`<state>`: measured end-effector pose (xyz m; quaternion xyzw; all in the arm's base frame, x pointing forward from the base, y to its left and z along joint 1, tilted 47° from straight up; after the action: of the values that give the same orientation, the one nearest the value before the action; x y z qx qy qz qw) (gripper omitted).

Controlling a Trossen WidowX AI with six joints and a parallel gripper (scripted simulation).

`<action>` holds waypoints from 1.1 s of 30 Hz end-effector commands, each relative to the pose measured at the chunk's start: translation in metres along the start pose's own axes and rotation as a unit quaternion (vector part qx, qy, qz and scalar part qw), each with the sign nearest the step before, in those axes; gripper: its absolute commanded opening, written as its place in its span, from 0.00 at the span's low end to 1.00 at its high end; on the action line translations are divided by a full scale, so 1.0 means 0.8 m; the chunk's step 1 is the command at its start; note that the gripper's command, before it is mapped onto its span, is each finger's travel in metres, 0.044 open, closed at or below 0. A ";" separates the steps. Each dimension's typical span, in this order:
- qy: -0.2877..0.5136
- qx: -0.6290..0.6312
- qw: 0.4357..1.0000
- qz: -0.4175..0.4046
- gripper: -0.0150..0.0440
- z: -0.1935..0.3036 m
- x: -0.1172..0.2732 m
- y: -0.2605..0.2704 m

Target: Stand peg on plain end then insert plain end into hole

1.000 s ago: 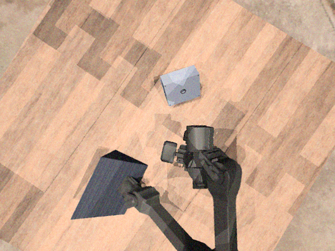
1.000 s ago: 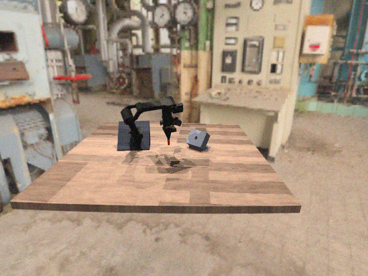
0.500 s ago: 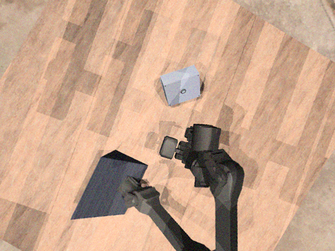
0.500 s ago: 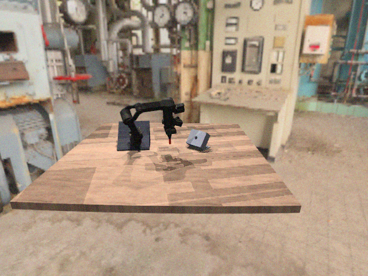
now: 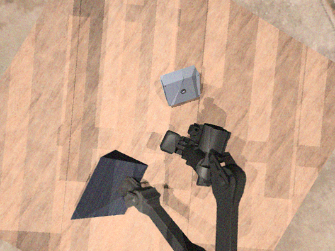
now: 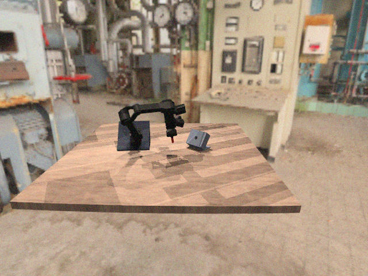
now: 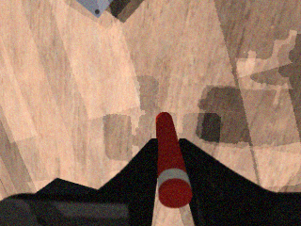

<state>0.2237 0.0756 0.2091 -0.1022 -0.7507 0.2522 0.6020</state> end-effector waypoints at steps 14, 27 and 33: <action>-0.050 -0.048 0.994 -0.082 0.25 -0.017 -0.003 0.000; -0.097 -0.079 0.983 -0.137 0.25 -0.033 -0.001 -0.003; -0.120 -0.091 0.975 -0.161 0.25 -0.040 0.001 -0.005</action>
<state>0.2523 0.0802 0.2137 -0.0152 -0.8354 0.1059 0.5391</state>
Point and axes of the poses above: the point midway between the two fingers, 35 mm back from their tips, its own x axis back along the fingers, its own y axis across the jaws, z = x × y, the point moved 6 cm from there along x, back along the fingers, and after that the axes turned 6 degrees about -x, right-handed, at the moved point
